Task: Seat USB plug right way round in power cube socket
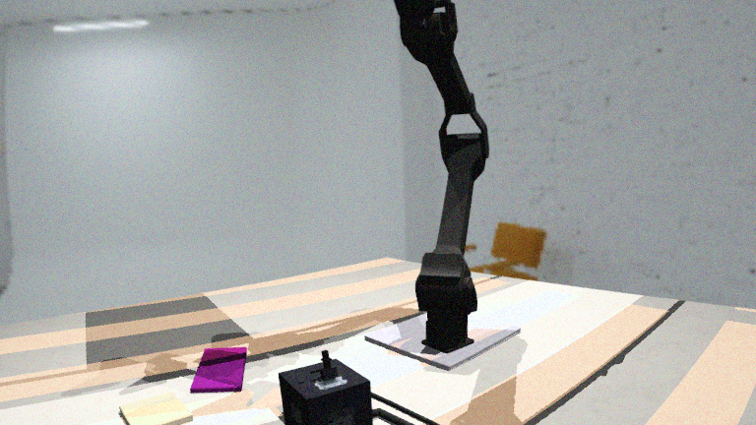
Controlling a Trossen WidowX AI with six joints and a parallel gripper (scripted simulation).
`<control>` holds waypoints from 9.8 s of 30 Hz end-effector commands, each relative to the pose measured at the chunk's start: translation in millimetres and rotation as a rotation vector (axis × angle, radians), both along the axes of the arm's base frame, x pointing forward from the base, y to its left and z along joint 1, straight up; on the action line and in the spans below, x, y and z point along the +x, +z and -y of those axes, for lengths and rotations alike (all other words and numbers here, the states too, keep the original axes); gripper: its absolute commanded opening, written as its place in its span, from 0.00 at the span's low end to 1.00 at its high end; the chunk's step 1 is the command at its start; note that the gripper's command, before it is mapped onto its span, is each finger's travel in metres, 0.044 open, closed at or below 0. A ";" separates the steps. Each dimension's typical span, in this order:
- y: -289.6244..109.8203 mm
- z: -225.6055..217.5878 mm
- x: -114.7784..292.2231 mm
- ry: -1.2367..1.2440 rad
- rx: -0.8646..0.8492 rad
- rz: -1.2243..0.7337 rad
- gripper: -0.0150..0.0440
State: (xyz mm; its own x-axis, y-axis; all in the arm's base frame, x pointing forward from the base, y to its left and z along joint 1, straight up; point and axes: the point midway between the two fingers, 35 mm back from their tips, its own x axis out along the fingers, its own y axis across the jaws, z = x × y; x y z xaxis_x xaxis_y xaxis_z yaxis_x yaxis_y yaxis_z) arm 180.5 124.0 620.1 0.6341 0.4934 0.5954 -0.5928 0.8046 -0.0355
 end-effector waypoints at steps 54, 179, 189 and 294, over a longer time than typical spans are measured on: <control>-470.8 10.9 103.9 0.426 -1.961 -1.038 1.00; -448.5 11.0 101.6 -0.014 -1.313 -1.731 0.25; -448.5 11.0 101.6 -0.153 -1.074 -1.894 0.25; -450.0 10.3 101.9 -1.106 1.219 -2.223 0.25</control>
